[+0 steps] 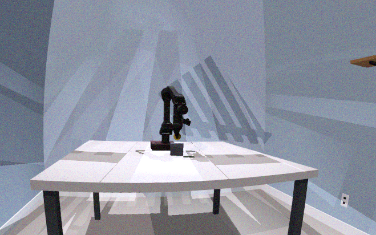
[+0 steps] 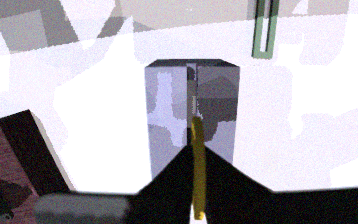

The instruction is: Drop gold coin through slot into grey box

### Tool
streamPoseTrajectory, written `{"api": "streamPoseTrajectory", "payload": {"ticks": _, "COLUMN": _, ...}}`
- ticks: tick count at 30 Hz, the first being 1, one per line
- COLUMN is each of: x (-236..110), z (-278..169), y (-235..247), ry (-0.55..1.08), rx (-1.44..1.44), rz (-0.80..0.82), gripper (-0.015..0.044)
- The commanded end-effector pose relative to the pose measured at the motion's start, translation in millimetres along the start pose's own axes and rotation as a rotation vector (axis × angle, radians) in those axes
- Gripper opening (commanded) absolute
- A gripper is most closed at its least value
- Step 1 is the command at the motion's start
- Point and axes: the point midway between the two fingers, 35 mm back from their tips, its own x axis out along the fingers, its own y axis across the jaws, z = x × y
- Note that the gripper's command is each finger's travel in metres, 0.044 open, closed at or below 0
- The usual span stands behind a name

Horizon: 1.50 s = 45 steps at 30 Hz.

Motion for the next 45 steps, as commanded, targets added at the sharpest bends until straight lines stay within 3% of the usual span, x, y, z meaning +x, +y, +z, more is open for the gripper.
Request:
{"api": "streamPoseTrajectory", "payload": {"ticks": 1, "x": 0.1, "z": 0.1, "y": -0.2, "ry": 0.000, "rx": 0.002, "rz": -0.001, "gripper": 0.0000}}
{"api": "streamPoseTrajectory", "payload": {"ticks": 37, "x": 19.2, "z": -0.1, "y": 0.5, "ry": 0.000, "rx": -0.008, "rz": 0.000, "gripper": 0.0000}}
{"api": "streamPoseTrajectory", "payload": {"ticks": 43, "x": 17.5, "z": 0.0, "y": 0.3, "ry": 0.000, "rx": -0.003, "rz": -0.001, "gripper": 0.0157}}
{"api": "streamPoseTrajectory", "payload": {"ticks": 45, "x": 17.5, "z": 0.0, "y": 0.3, "ry": 0.000, "rx": -0.003, "rz": -0.001, "gripper": 0.0161}}
